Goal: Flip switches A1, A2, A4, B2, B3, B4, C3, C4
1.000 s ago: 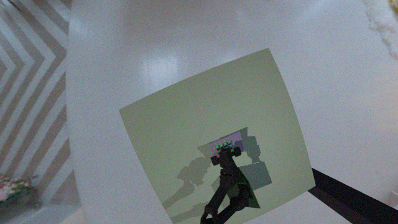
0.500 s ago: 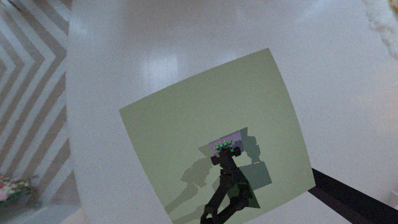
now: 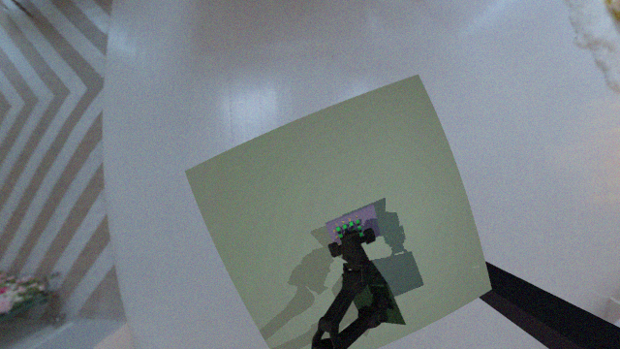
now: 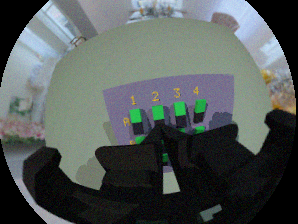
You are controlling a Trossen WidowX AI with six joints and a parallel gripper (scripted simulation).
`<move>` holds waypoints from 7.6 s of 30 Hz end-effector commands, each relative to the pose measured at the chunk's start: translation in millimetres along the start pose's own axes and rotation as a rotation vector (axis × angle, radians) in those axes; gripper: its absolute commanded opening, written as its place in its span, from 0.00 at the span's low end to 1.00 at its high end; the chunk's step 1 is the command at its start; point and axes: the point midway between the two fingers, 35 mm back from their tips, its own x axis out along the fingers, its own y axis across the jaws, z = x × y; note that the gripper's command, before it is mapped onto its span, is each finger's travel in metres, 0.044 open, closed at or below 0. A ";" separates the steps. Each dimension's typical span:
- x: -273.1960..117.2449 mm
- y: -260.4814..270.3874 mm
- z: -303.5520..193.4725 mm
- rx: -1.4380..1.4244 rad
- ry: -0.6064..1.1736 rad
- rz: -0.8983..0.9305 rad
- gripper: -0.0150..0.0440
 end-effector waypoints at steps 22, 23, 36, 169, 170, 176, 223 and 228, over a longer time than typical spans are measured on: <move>-63.3 -6.7 6.7 0.002 0.023 -0.008 0.25; -63.4 -14.4 9.8 0.001 0.023 -0.010 0.25; -30.5 -60.4 22.9 -0.001 0.046 -0.008 0.25; -17.5 -0.5 -39.6 0.005 -0.001 -0.004 0.25; -16.5 -0.5 -39.6 0.005 -0.001 -0.004 0.25; -7.3 -0.5 -39.8 0.005 -0.001 -0.004 0.25; -1.6 -0.5 -40.1 0.005 -0.001 -0.004 0.25; -1.0 -0.5 -40.1 0.005 -0.001 -0.004 0.25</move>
